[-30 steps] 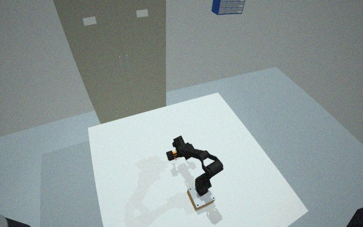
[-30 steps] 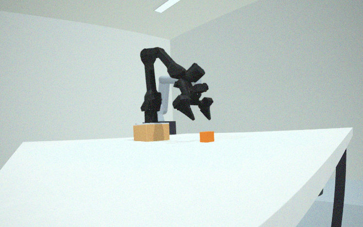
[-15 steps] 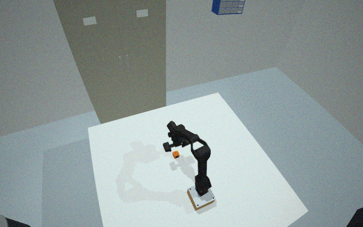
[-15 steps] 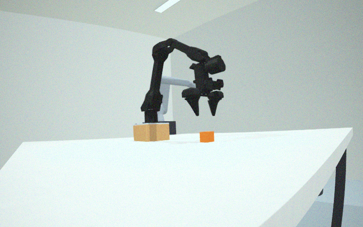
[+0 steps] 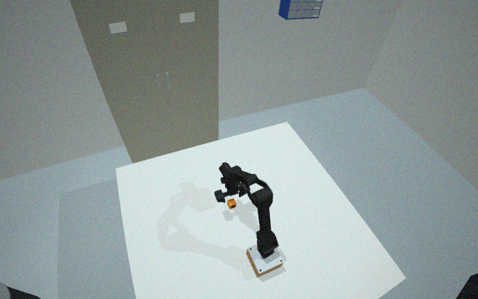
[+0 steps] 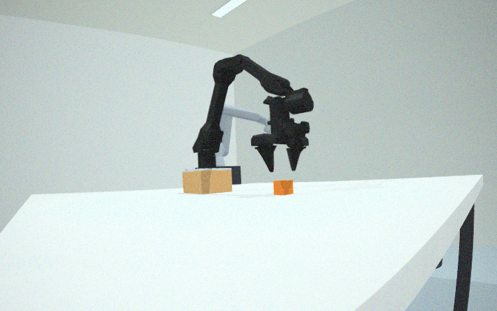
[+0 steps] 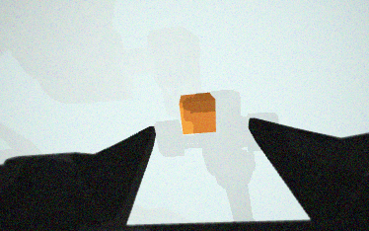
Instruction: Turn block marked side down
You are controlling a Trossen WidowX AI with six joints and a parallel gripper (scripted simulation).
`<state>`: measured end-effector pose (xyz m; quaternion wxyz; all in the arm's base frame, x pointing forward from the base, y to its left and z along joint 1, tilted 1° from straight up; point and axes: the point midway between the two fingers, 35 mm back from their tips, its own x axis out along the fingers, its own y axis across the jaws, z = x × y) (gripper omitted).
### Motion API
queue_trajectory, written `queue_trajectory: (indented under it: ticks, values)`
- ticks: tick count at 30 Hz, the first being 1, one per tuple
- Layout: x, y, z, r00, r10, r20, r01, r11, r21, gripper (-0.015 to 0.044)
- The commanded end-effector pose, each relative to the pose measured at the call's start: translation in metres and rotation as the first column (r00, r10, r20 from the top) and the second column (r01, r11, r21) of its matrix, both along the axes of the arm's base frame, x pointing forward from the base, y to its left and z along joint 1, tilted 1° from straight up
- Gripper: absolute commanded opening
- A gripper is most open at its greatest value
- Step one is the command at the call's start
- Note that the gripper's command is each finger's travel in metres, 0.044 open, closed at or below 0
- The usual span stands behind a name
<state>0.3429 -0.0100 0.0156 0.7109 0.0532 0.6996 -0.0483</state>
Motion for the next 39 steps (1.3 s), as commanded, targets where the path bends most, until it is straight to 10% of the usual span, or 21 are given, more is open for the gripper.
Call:
queue_trajectory:
  ticks: [1, 25, 39]
  values:
    - [-0.002, 0.001, -0.01, 1.0, 0.005, -0.006, -0.005, 1.0, 0.003, 0.044]
    - [-0.002, 0.001, -0.043, 1.0, 0.005, -0.007, -0.005, 1.0, 0.003, 0.044]
    - [-0.002, 0.001, -0.043, 1.0, 0.005, -0.007, -0.005, 1.0, 0.003, 0.0151]
